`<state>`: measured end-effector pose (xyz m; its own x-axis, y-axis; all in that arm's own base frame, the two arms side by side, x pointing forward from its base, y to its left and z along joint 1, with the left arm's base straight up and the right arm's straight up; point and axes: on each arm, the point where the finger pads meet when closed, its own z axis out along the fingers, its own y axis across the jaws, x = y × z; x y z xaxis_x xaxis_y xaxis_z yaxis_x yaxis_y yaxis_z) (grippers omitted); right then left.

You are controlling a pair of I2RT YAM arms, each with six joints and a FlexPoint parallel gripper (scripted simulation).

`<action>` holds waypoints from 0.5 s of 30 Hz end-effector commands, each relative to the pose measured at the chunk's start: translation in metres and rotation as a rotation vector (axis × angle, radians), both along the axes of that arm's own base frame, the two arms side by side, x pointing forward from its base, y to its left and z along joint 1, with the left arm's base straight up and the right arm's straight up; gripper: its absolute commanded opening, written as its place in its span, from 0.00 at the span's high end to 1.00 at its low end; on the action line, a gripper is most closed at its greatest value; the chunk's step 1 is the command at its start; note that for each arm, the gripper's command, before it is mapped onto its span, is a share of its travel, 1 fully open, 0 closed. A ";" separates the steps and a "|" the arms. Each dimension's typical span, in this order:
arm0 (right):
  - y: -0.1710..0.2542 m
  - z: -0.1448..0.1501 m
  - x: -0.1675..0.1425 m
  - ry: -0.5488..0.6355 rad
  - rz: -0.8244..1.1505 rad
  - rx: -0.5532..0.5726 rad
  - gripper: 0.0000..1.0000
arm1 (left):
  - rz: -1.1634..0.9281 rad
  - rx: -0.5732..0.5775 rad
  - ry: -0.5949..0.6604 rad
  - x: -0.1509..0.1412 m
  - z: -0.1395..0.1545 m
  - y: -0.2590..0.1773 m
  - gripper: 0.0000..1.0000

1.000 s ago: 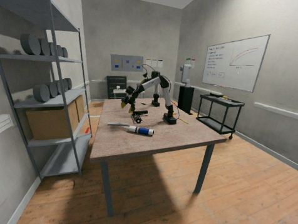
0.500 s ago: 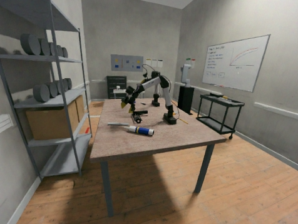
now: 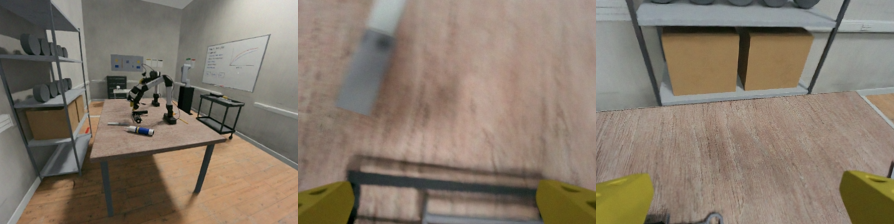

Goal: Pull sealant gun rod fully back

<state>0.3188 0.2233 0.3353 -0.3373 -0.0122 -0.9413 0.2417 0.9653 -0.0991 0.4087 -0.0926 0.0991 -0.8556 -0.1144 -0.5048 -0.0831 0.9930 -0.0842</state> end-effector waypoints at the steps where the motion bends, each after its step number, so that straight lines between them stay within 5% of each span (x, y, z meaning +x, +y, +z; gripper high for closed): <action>1: -0.003 0.019 0.004 -0.070 0.068 0.047 0.00 | -0.162 0.018 -0.009 -0.017 0.014 -0.018 0.00; 5: -0.022 0.028 0.010 -0.109 0.113 0.048 0.00 | -0.406 0.060 0.035 -0.054 0.011 -0.063 0.00; 15: -0.087 0.048 0.025 -0.219 0.263 0.052 0.00 | -0.718 0.108 0.083 -0.092 0.006 -0.135 0.00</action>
<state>0.3361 0.1406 0.3623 -0.2586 -0.0061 -0.9660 0.1701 0.9841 -0.0517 0.3197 -0.2177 0.1039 -0.7653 0.4762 -0.4331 0.5331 0.8460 -0.0118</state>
